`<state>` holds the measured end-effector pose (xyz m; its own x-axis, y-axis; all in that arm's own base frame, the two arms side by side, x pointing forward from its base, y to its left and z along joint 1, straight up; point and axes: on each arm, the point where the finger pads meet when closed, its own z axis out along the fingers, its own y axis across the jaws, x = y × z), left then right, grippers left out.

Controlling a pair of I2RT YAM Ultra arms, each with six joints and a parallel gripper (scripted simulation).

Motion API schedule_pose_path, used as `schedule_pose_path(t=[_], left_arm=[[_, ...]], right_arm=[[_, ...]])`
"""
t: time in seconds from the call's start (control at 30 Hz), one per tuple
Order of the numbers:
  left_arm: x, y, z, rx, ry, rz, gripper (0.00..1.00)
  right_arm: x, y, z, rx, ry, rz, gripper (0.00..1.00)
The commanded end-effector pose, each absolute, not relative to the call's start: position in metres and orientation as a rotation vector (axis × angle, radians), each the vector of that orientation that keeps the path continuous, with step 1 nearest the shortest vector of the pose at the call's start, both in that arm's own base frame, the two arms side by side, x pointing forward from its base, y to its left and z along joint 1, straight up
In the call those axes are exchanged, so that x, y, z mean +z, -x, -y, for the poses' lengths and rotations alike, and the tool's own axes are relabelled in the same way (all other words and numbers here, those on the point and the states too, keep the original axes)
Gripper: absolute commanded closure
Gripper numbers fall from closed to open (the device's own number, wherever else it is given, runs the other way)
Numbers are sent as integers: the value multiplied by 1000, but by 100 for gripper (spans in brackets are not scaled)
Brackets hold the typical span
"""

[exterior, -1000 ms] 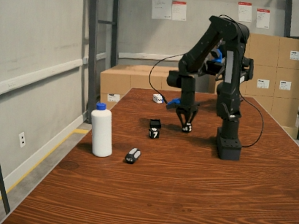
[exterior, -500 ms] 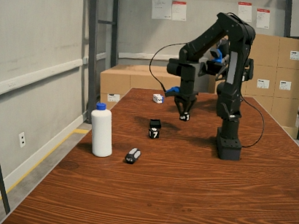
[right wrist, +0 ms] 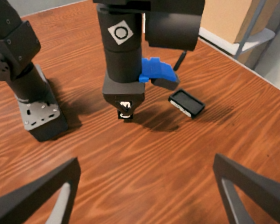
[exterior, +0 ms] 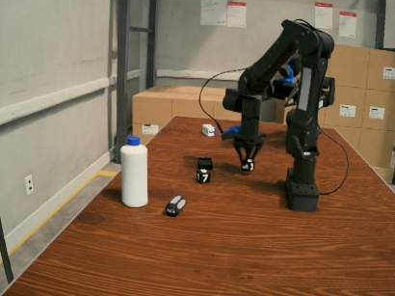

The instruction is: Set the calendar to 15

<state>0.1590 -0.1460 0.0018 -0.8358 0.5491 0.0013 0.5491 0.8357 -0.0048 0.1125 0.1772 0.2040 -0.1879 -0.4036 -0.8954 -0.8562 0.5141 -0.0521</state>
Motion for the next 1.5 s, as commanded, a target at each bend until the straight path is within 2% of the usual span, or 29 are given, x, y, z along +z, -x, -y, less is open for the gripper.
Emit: schedule_pose_path(t=[0.0, 0.2, 0.67, 1.47], left_arm=[[2, -162, 152, 36, 1170, 2927, 74], [4, -165, 154, 37, 1574, 2735, 74], [4, -164, 151, 15, 2169, 2262, 74], [4, -170, 160, 14, 2203, 2250, 74]], right_arm=[[211, -110, -174, 599, 1048, -1778, 0], [211, -110, -174, 599, 1048, -1778, 0], [211, -110, -174, 599, 1048, -1778, 0], [211, -110, -174, 599, 1048, -1778, 0]])
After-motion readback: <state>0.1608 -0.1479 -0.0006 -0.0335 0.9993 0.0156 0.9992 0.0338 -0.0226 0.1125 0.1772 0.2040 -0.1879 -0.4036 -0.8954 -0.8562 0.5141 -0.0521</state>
